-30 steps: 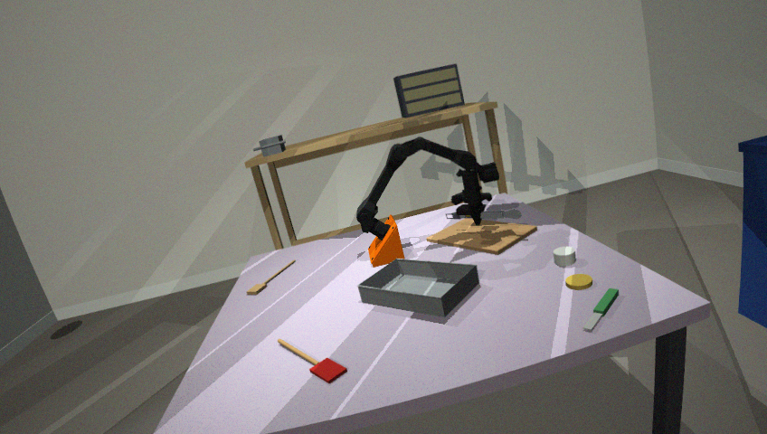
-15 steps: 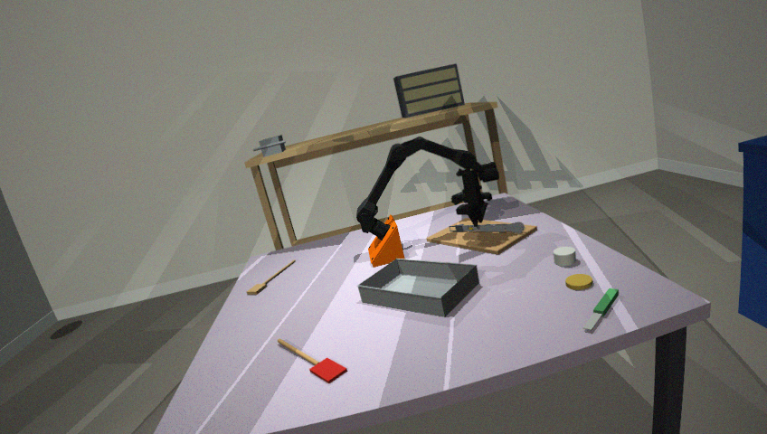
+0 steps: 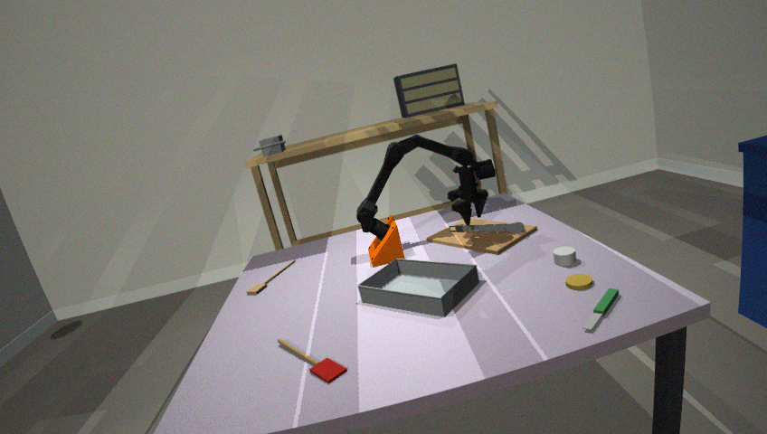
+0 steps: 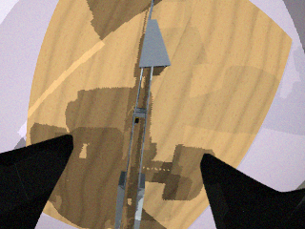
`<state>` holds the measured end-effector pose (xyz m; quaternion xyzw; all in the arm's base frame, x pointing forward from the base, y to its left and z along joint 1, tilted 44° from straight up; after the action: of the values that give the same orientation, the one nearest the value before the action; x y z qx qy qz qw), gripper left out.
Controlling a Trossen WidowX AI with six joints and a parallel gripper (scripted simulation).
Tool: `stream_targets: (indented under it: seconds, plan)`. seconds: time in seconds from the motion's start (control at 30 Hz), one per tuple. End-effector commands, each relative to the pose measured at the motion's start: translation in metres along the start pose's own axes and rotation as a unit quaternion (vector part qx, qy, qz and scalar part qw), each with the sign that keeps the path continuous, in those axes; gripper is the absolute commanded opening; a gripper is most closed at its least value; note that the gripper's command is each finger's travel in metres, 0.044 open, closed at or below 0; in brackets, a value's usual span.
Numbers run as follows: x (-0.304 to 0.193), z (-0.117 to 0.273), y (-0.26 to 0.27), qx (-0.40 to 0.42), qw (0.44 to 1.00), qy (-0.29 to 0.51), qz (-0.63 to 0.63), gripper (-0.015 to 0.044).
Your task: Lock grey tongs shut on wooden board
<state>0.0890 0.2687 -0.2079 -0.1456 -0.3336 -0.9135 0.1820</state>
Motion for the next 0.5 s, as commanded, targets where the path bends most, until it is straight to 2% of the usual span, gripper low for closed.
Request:
stream_targets:
  seconds: [0.0,0.23,0.47]
  plan:
    - [0.036,0.037,-0.009,-0.007,1.000,0.009,0.006,0.0440]
    - [0.133,0.094,-0.008,-0.004,1.000,0.005,0.010,0.0440]
    - [0.136,0.095,-0.008,-0.004,1.000,0.004,0.010,0.0440]
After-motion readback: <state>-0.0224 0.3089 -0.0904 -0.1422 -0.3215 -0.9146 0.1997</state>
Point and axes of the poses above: the point midway between the two fingers, 35 mm back from their tips, its own z axis back along the fingers, its own y axis across the jaws, x = y × z, the point moved 3 cm from there along z, back along the fingers, and after that the axes turned 10 degrees about -z, right-handed, at the moved point
